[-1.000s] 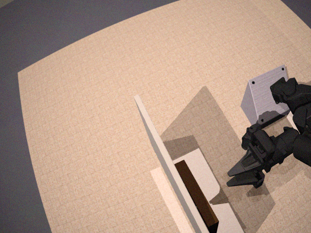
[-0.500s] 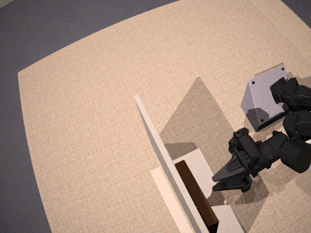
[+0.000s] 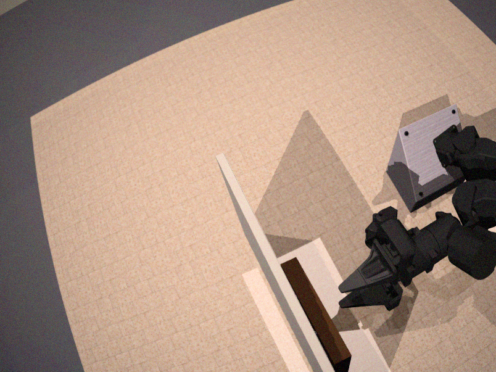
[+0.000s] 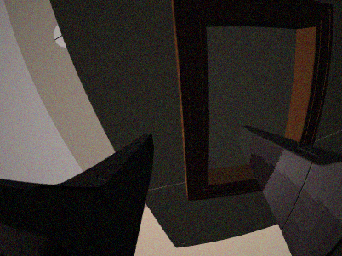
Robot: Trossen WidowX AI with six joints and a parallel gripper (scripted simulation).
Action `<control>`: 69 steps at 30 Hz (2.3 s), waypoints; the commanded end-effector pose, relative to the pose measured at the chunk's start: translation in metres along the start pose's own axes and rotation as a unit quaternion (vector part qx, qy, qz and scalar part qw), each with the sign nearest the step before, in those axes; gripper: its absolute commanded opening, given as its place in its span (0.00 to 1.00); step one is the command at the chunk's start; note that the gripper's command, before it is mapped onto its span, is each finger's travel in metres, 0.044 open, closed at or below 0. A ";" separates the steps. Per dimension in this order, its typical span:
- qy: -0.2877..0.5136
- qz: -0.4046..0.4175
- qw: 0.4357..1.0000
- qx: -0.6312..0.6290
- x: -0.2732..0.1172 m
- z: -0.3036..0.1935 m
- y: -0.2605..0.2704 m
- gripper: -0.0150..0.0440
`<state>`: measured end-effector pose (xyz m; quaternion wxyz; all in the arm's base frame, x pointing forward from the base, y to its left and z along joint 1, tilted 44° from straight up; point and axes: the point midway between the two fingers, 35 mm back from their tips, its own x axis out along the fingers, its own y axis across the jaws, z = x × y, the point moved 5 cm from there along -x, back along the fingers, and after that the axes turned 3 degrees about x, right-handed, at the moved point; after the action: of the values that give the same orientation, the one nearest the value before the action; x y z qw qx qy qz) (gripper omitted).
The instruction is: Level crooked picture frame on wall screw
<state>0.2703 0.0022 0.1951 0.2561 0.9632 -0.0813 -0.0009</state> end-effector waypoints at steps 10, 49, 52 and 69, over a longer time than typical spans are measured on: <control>0.000 -0.003 1.000 0.000 0.021 -0.001 -0.001 0.69; 0.000 -0.003 1.000 0.000 0.038 0.001 -0.001 0.69; 0.000 -0.003 1.000 0.000 0.038 0.001 -0.001 0.69; 0.000 -0.003 1.000 0.000 0.038 0.000 -0.002 0.47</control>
<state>0.3079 -0.0030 0.1955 0.2567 0.9632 -0.0802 -0.0019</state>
